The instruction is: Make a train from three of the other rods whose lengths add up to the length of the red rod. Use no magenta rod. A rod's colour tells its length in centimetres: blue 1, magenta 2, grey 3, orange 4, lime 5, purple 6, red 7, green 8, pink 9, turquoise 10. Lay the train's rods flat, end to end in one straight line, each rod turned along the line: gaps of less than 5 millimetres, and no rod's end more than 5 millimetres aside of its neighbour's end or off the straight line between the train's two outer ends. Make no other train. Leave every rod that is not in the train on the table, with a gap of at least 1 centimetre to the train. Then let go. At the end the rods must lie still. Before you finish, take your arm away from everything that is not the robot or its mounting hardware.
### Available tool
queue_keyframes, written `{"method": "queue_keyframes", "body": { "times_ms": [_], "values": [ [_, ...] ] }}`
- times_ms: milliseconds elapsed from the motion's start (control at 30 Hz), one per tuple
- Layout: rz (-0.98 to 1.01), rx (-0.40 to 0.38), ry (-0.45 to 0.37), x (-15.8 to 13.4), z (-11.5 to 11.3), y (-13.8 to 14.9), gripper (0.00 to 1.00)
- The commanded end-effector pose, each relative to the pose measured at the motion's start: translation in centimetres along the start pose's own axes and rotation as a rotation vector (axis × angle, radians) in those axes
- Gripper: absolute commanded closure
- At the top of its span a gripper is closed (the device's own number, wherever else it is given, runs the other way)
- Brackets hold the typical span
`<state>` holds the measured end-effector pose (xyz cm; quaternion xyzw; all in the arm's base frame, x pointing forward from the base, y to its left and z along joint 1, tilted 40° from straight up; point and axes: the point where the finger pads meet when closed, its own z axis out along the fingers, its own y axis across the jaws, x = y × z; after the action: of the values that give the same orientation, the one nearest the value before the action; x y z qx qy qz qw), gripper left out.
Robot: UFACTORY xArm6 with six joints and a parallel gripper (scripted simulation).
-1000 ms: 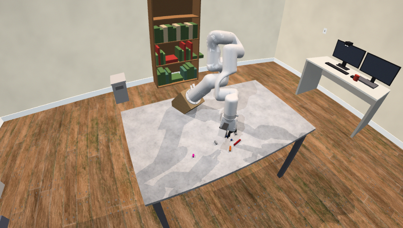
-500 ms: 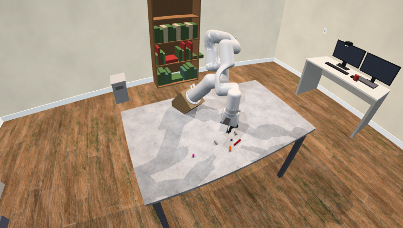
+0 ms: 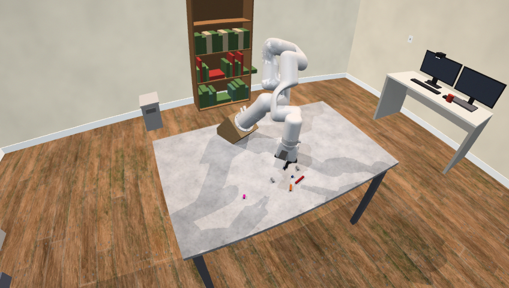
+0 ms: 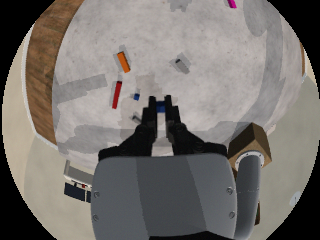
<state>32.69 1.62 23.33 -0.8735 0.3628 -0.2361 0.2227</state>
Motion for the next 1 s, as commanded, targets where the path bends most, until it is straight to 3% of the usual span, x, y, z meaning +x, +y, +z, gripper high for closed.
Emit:
{"method": "queue_keyframes", "body": {
  "times_ms": [0, 500, 567, 967],
  "values": [
    [-0.041, -0.018, -0.020, 1.8, 0.3, 1.6, 0.96],
    [-0.190, -0.026, -0.060, 8.7, 1.0, 10.1, 0.96],
    [-0.190, -0.026, -0.060, 8.7, 1.0, 10.1, 0.96],
    [-0.293, 0.032, -0.006, 13.1, 0.5, 17.6, 0.96]
  ]
}}
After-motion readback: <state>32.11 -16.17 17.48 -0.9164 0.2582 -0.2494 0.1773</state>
